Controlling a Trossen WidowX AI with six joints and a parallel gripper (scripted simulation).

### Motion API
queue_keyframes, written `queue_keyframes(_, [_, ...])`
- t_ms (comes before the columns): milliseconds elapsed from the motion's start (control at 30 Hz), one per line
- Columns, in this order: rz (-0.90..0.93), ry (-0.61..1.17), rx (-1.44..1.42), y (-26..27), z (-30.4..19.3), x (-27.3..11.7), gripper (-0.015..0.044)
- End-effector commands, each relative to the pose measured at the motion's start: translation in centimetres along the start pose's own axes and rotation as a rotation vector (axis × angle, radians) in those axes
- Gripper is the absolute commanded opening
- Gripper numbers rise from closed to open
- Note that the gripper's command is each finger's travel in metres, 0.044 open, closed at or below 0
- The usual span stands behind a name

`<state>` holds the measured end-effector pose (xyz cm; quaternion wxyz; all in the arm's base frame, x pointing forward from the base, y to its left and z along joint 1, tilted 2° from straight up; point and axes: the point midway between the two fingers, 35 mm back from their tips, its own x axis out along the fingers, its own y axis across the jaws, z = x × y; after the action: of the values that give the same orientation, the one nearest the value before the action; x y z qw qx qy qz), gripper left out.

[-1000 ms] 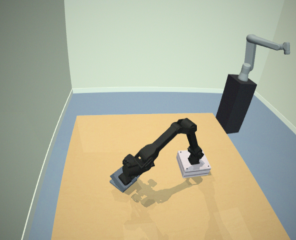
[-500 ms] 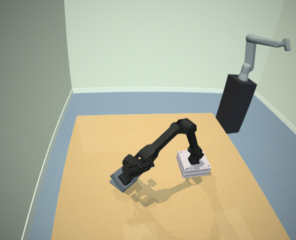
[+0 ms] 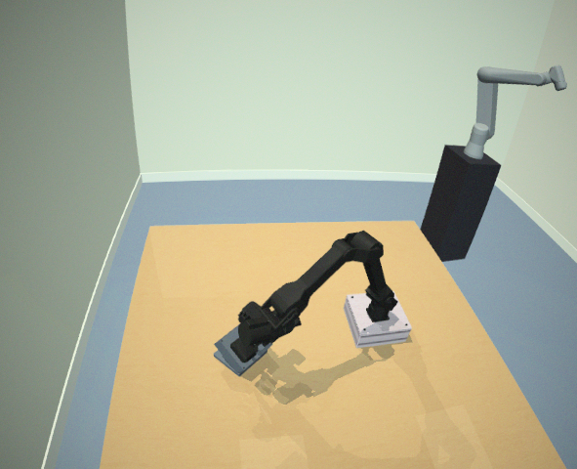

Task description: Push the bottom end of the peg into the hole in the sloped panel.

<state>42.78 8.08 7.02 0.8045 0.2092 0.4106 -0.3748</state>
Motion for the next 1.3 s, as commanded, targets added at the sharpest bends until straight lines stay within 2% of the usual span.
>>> queue_keyframes(0, [-0.001,0.0,-0.001,0.0,0.0,-0.1,0.0368])
queue_keyframes(100, [-0.001,0.001,-0.001,0.1,0.0,-0.6,0.044])
queue_keyframes(1267, [-0.006,0.009,-0.01,0.5,-0.1,-8.0,0.044])
